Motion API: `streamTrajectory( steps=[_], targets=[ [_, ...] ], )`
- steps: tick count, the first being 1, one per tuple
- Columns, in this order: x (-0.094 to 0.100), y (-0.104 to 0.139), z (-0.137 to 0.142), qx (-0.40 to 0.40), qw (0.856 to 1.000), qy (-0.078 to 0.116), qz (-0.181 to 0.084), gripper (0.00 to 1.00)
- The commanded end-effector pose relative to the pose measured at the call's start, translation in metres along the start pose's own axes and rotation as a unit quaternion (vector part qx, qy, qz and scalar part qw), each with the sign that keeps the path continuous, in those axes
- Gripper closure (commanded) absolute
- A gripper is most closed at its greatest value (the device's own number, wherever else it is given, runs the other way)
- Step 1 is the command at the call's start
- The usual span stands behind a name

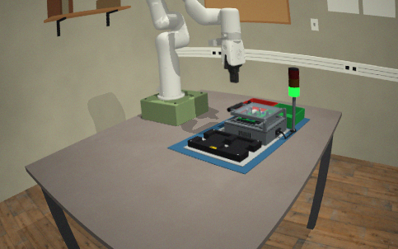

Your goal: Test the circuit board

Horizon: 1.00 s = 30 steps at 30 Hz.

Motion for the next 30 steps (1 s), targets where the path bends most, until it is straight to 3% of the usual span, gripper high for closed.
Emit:
streamTrajectory(
  steps=[1,20,30],
  targets=[
    [0.001,0.001,0.000,0.000,1.000,0.000,-0.002,1.00],
    [0.001,0.001,0.001,0.000,1.000,0.000,-0.002,1.00],
    [0.001,0.004,0.020,0.000,1.000,0.000,-0.002,1.00]
  ],
)
Point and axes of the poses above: the point where the finger pads meet when closed, its own x axis back along the fingers, its own z axis across the jaws, y = z × x, the point moved 6 cm from there along x, back along the fingers, and after that the axes turned 9 degrees about x, right-handed, at the moved point
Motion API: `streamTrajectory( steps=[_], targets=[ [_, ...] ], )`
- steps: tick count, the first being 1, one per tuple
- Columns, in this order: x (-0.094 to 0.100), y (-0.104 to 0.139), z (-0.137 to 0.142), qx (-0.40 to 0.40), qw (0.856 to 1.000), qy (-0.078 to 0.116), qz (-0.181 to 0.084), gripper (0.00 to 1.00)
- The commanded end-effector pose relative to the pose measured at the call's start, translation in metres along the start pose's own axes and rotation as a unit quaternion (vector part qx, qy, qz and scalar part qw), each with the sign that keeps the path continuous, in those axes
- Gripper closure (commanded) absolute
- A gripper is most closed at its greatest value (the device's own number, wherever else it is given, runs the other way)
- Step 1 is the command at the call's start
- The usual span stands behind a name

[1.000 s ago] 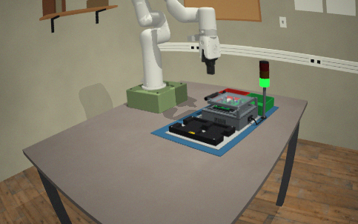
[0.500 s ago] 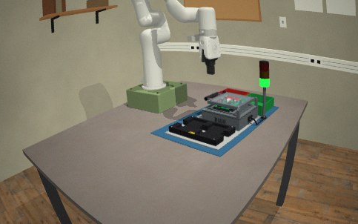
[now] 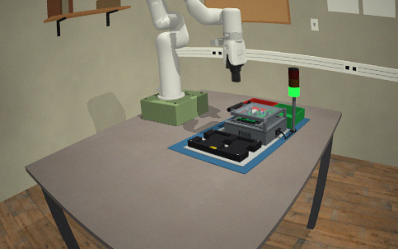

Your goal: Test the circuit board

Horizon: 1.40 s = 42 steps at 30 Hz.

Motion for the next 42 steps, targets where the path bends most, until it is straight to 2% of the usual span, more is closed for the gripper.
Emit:
streamTrajectory(
  steps=[1,10,23,29,38,42],
  targets=[
    [0.001,0.003,0.013,0.000,1.000,0.000,-0.002,1.00],
    [0.001,0.008,0.047,0.000,1.000,0.000,-0.002,1.00],
    [-0.002,0.009,0.052,0.000,1.000,0.000,-0.002,1.00],
    [-0.014,0.009,0.052,0.000,1.000,0.000,-0.002,1.00],
    [-0.054,0.009,0.052,0.000,1.000,0.000,-0.002,1.00],
    [-0.066,0.009,0.052,0.000,1.000,0.000,-0.002,1.00]
  ],
)
Point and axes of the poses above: the point where the finger pads meet when closed, its own x axis back along the fingers, its own z axis across the jaws, y = z × x, the point moved 6 cm from there along x, back along the fingers, and after that the axes turned 9 degrees about x, right-handed, at the moved point
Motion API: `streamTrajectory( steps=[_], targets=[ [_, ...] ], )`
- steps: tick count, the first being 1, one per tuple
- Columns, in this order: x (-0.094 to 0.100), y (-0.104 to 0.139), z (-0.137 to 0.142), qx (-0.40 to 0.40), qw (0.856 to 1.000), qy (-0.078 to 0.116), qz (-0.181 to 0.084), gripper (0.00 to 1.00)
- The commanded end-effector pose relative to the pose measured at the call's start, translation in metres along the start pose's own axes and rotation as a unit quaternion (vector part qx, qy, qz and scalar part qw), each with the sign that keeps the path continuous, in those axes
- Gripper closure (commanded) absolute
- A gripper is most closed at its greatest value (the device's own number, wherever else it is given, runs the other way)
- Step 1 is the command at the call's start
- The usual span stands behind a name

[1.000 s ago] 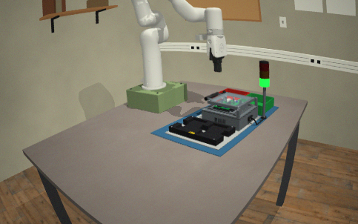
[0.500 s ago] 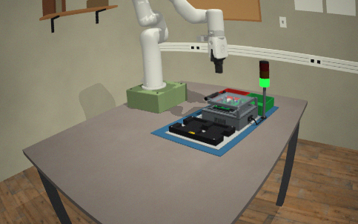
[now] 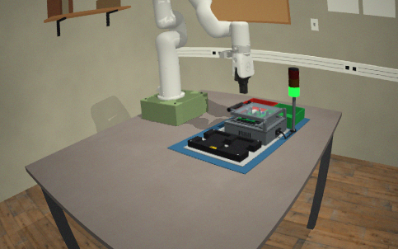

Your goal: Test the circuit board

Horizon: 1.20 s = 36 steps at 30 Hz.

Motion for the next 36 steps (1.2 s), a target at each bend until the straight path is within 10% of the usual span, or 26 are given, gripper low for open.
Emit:
streamTrajectory(
  steps=[1,36],
  targets=[
    [-0.009,0.003,0.000,0.000,1.000,0.000,-0.003,1.00],
    [-0.036,0.004,0.000,0.000,1.000,0.000,-0.003,1.00]
  ],
)
Point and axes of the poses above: the point where the finger pads meet when closed, its own x axis back along the fingers, its own z axis across the jaws, y = z × x, the point moved 6 cm from there along x, back along the fingers, and after that the axes turned 9 degrees about x, right-handed, at the moved point
